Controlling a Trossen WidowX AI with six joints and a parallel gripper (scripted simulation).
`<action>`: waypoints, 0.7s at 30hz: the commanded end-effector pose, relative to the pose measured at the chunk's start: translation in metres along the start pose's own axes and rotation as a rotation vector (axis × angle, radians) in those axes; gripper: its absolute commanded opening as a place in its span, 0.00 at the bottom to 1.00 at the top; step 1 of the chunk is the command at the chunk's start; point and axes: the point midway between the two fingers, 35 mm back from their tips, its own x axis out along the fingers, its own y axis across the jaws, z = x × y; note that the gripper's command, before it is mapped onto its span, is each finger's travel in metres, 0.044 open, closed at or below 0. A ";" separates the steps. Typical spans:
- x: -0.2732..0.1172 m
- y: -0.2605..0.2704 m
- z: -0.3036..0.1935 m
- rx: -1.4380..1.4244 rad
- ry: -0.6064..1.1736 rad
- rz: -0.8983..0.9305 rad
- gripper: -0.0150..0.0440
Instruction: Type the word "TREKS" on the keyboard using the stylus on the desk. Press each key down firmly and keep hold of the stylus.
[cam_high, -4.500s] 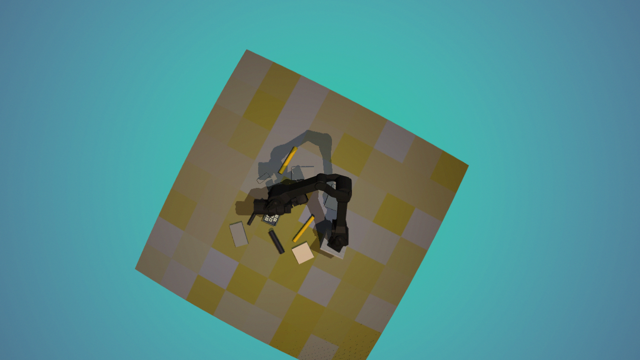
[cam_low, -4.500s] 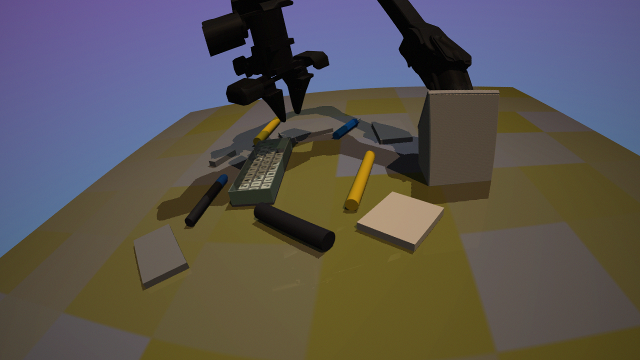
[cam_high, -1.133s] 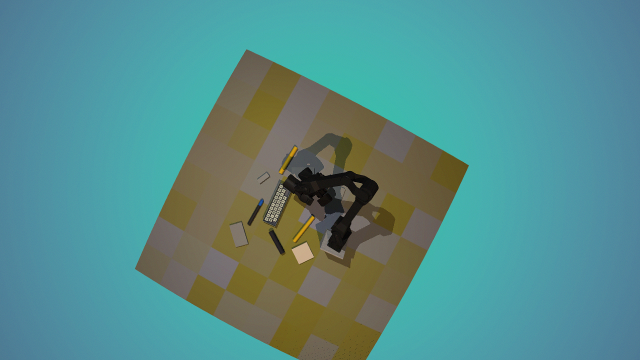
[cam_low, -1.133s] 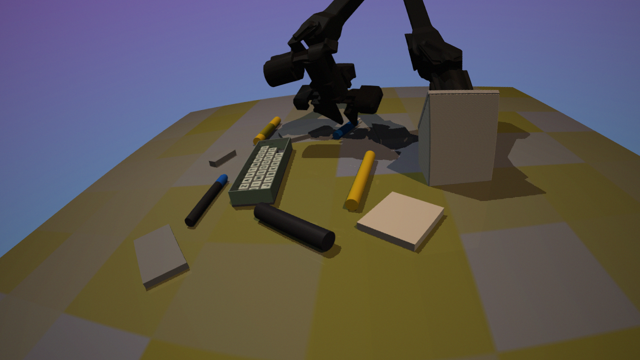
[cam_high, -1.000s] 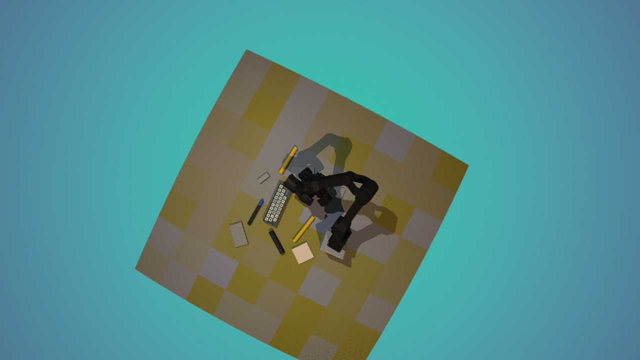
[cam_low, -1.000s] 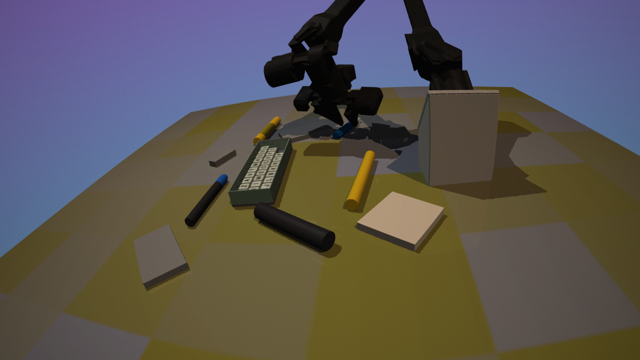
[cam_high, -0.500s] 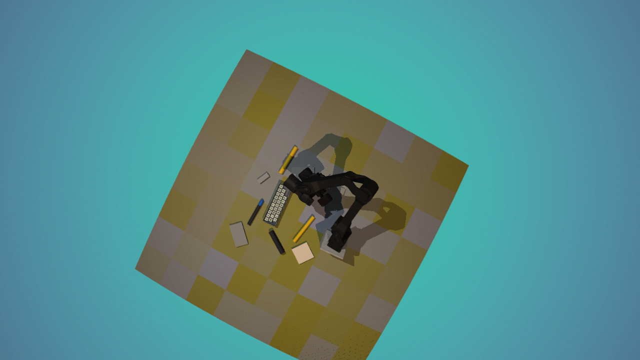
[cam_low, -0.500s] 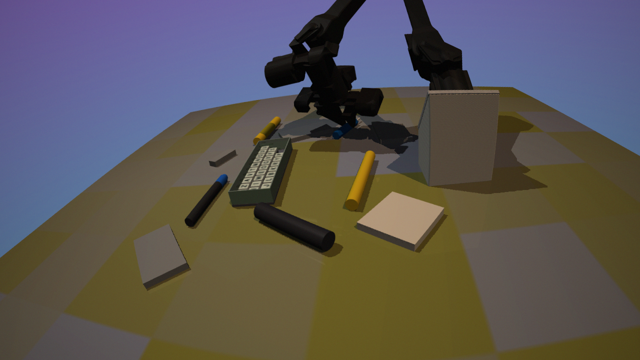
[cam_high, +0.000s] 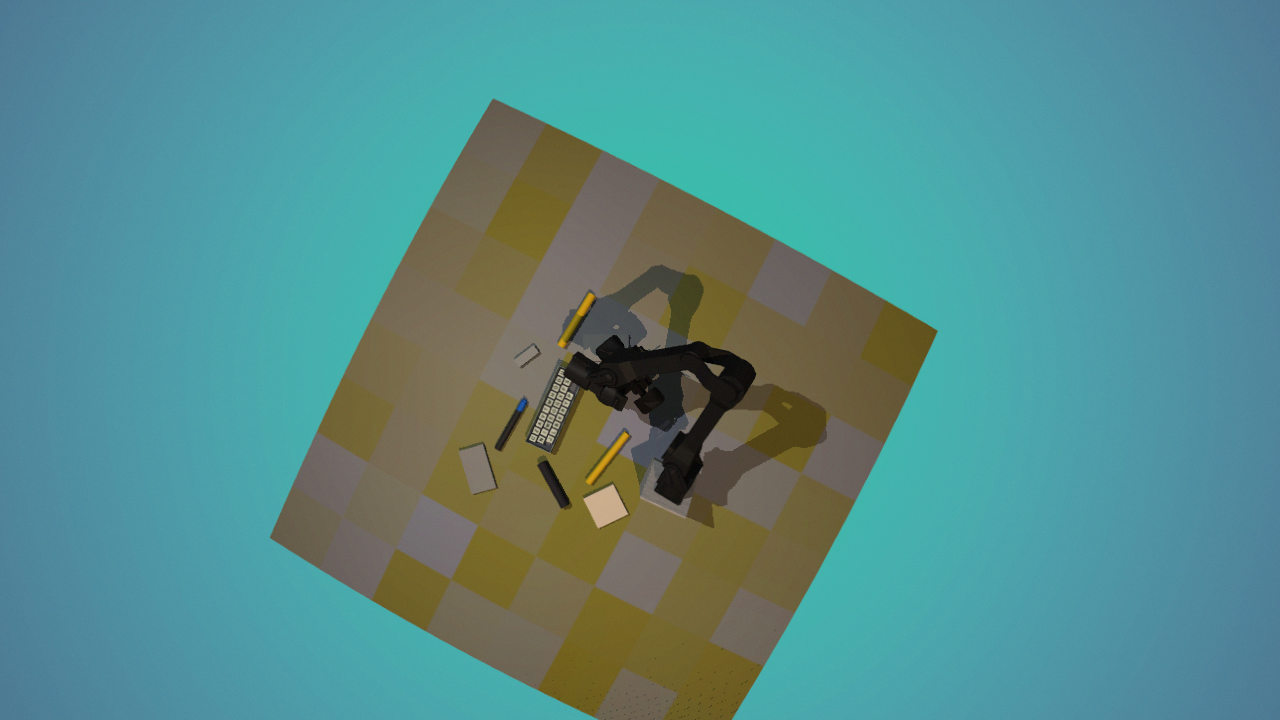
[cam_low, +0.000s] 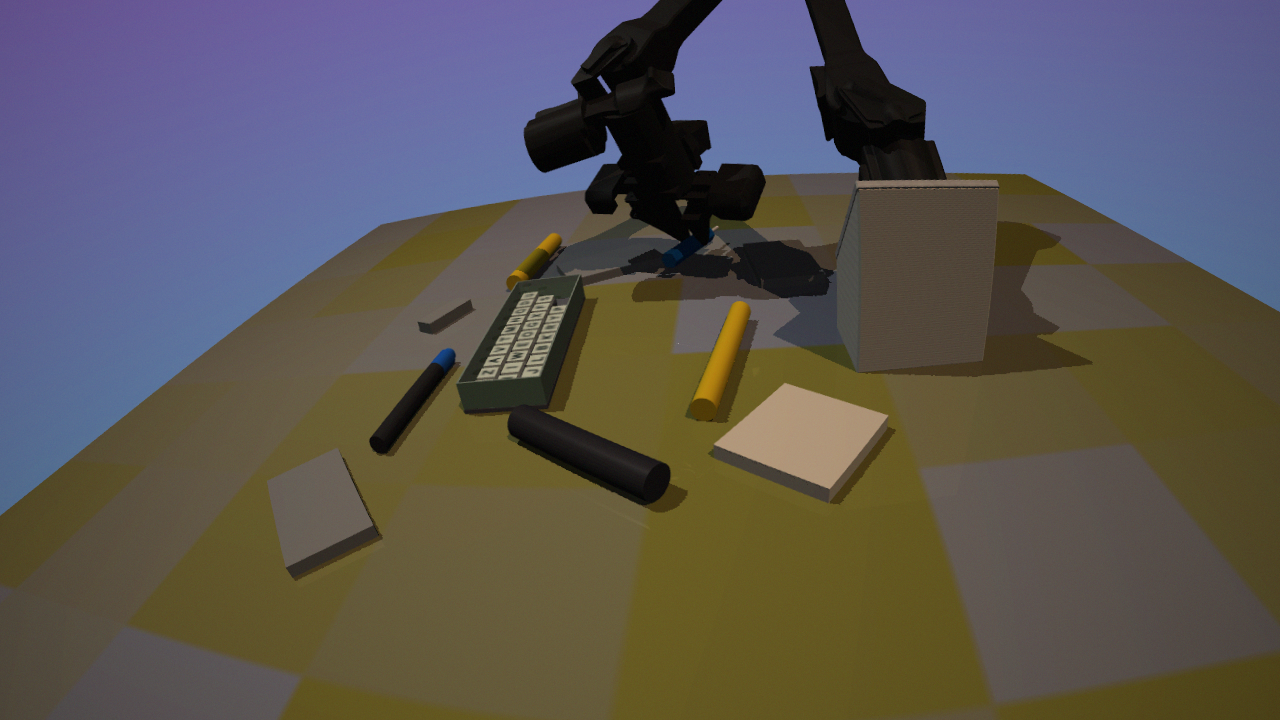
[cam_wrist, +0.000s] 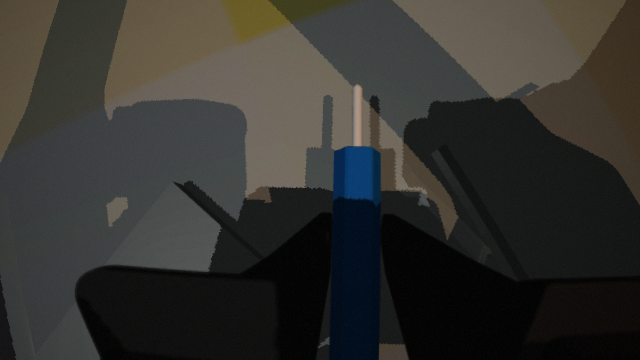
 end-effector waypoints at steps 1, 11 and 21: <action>-0.009 0.000 0.004 0.001 0.006 -0.003 0.25; -0.031 0.000 0.020 0.000 -0.004 -0.001 0.25; -0.035 0.001 -0.012 -0.091 0.185 -0.128 0.25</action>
